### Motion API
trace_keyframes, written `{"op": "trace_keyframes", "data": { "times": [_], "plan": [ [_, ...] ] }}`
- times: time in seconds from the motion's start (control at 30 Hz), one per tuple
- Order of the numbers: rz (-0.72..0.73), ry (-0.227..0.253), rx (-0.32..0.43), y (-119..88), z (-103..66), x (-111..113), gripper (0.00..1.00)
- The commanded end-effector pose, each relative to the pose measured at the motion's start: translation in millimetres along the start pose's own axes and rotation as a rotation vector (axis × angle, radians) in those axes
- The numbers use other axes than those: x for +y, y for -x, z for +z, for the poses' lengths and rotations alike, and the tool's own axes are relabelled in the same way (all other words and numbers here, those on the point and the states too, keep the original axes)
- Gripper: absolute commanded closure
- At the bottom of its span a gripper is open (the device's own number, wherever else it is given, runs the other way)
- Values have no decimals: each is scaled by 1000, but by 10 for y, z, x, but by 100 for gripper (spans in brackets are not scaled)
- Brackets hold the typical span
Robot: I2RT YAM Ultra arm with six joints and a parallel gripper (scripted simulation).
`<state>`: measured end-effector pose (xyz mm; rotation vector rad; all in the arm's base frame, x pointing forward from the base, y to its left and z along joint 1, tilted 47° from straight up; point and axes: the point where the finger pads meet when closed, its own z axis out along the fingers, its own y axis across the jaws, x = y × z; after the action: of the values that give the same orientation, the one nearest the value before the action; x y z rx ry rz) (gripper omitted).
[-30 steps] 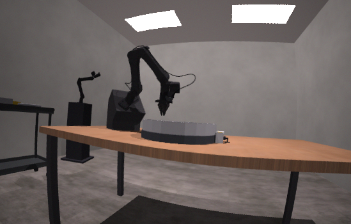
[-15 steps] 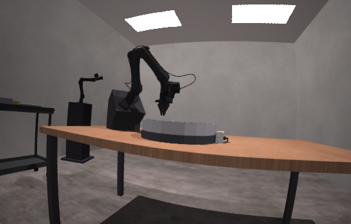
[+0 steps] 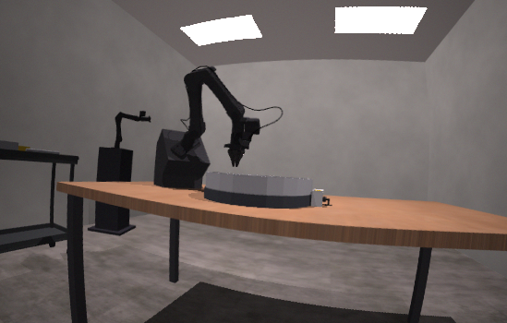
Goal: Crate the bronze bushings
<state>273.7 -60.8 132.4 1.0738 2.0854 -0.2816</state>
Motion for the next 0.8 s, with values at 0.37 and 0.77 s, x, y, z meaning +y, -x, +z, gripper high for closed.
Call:
{"op": "trace_keyframes", "data": {
  "times": [0.37,0.77],
  "plan": [
    [15,32,-19,106,-61,100,85],
    [19,28,-20,125,-58,88,85]
  ]
}}
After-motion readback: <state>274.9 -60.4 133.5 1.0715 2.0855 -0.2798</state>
